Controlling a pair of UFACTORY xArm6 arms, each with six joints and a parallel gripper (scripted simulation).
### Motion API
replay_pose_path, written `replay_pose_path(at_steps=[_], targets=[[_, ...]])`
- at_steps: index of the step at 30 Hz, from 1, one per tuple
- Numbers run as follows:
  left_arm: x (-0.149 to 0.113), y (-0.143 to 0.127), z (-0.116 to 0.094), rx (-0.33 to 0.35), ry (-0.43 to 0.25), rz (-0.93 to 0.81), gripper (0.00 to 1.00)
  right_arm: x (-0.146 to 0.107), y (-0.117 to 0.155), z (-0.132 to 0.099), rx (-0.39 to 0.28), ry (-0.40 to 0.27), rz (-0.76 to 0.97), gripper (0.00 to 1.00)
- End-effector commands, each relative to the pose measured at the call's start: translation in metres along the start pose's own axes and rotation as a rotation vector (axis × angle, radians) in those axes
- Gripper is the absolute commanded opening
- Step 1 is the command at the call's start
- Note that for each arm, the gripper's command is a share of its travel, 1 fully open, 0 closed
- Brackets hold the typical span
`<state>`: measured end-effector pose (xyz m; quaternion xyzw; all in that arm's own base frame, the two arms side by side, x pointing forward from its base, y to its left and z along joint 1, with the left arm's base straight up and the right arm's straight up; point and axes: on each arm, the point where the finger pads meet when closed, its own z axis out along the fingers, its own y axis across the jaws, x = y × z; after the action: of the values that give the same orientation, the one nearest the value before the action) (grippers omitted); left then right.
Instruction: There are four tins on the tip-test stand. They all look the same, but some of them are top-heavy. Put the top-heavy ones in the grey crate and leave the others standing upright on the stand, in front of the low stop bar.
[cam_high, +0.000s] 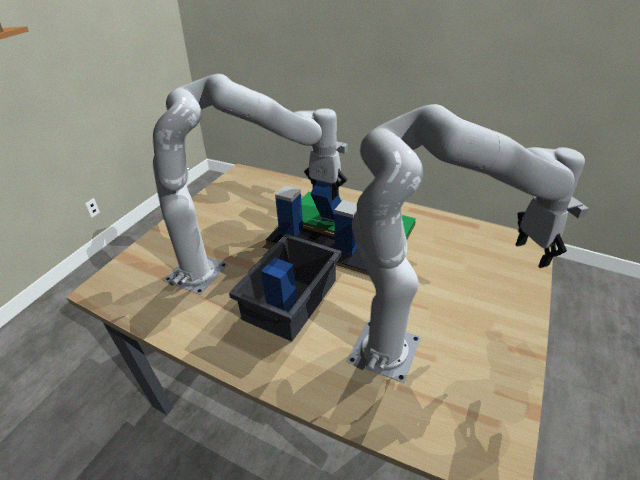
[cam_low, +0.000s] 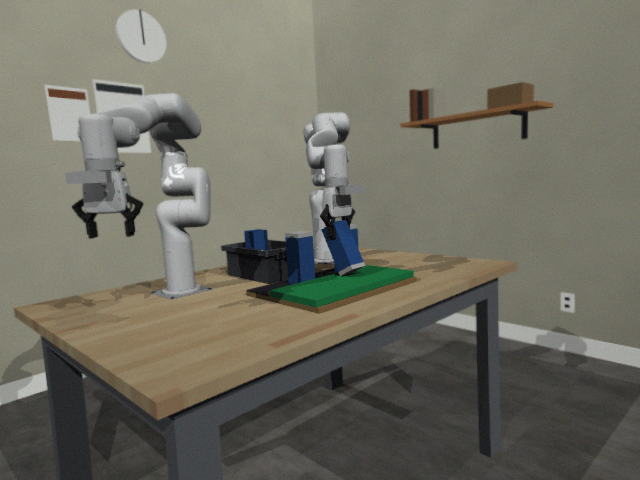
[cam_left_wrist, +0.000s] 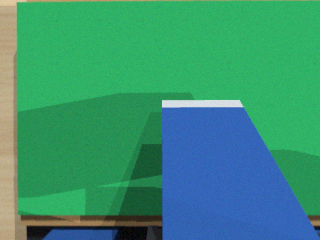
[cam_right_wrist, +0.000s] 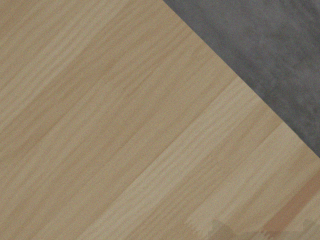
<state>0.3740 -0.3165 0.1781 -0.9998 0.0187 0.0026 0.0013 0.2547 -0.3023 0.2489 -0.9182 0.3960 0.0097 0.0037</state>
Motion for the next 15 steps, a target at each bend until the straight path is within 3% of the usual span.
replay_pose_path(at_steps=[1,15], targets=[[0.0012,0.0009,-0.0028,-0.004,0.005,0.0,0.74,0.0009,0.0001,-0.0015,0.0,0.004,0.0,1.0],[0.0012,0.0009,-0.0036,-0.004,0.005,0.0,0.74,0.0009,0.0001,-0.0015,0.0,0.004,0.0,1.0]])
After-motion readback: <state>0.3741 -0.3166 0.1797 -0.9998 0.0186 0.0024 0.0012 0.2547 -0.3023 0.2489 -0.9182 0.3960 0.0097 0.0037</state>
